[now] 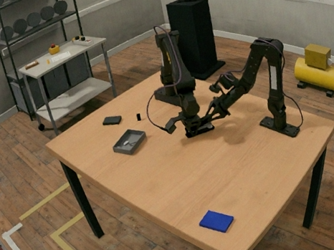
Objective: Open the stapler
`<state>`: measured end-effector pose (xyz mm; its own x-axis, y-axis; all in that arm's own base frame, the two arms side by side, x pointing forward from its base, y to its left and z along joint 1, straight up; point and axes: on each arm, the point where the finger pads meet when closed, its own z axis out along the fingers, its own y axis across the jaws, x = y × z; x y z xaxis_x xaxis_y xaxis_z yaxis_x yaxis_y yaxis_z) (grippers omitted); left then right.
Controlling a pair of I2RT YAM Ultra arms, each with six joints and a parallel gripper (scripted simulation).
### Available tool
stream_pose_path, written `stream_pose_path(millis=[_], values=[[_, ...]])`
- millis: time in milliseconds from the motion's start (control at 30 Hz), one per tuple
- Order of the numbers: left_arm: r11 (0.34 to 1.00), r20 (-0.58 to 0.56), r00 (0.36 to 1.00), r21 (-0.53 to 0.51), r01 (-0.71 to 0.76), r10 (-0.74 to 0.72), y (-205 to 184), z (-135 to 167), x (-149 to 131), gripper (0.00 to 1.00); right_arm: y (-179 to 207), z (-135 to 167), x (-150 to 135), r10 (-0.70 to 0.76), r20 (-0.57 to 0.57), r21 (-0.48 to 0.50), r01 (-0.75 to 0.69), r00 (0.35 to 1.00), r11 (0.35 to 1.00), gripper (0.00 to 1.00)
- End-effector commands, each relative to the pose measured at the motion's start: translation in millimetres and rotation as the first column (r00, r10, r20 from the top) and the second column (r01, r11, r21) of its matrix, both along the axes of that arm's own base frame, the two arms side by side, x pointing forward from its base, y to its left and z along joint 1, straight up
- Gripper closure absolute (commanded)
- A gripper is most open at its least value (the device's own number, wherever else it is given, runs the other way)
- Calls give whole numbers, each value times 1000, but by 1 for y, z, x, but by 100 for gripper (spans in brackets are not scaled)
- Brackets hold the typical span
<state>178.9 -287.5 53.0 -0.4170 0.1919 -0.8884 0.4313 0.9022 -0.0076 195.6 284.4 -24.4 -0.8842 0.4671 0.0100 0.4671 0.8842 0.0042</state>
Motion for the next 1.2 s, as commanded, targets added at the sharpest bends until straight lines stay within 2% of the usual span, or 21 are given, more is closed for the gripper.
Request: stream_pose_path(millis=[0, 200, 267, 300, 567, 967, 1167], values=[[1000, -16, 1000, -13, -10, 10, -5, 8, 1, 79, -1, 2, 3, 5, 12, -1, -5, 1000, 1000, 67], [1000, -16, 1000, -13, -10, 10, -5, 8, 1, 79, -1, 2, 3, 5, 12, -1, -5, 1000, 1000, 67], [1000, -16, 1000, -13, -10, 10, -5, 8, 1, 79, -1, 2, 3, 5, 12, -1, -5, 1000, 1000, 45], [1000, -16, 1000, -13, -10, 10, -5, 8, 1, 79, -1, 2, 3, 5, 12, -1, -5, 1000, 1000, 43], [1000, -10, 1000, 1, -8, 8, -2, 4, 1, 79, -4, 17, 7, 2, 48, 32, -4, 999, 999, 43], [1000, -10, 1000, 1, -8, 8, -2, 4, 1, 79, 2, 38, 10, -3, 44, 29, 2, 999, 1000, 43], [1000, -10, 1000, 1, -8, 8, -2, 4, 1, 79, 4, 84, 15, -12, 49, 37, 11, 999, 999, 43]])
